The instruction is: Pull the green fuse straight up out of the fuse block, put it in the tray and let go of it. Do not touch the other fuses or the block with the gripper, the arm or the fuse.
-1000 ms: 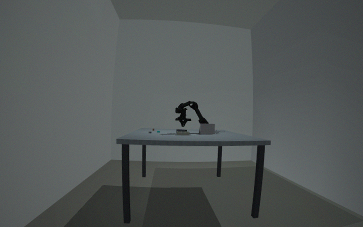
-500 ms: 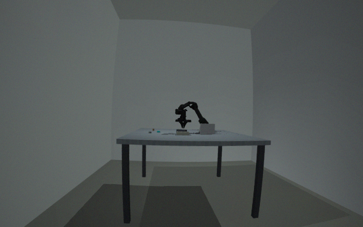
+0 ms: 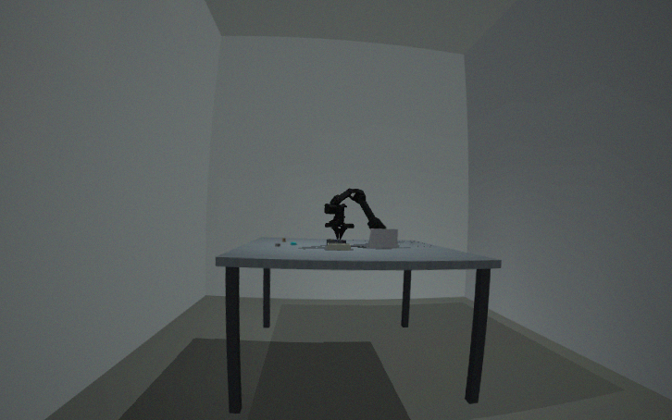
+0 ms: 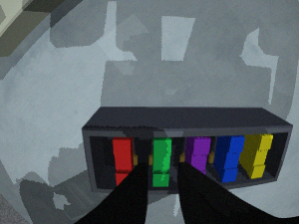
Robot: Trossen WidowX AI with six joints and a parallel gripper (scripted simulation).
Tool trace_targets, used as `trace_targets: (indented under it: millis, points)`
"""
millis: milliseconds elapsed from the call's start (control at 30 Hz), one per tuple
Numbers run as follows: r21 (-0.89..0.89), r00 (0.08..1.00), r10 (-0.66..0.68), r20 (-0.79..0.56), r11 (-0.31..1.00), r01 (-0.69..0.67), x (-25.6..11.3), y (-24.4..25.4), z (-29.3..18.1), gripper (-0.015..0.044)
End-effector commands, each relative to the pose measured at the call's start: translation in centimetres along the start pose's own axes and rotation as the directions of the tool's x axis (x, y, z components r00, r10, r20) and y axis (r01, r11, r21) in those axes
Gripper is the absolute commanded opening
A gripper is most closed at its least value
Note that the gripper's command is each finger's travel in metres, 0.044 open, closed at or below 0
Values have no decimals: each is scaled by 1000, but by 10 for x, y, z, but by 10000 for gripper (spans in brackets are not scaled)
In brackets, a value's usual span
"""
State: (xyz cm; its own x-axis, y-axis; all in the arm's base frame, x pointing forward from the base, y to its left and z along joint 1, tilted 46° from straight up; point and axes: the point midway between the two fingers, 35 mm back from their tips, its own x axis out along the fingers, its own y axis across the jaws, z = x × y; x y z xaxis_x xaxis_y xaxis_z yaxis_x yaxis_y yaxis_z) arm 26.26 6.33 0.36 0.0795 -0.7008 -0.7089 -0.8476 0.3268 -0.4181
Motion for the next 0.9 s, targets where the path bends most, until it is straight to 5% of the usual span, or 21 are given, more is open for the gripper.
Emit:
trace_targets:
  millis: [0,633,867]
  points:
    - [-4,1000,-3,-2,1000,3,1,0,0,74]
    - [-4,1000,-4,-3,1000,4,11,0,-1,74]
    - [0,1000,0,0,1000,0,10,0,0,27]
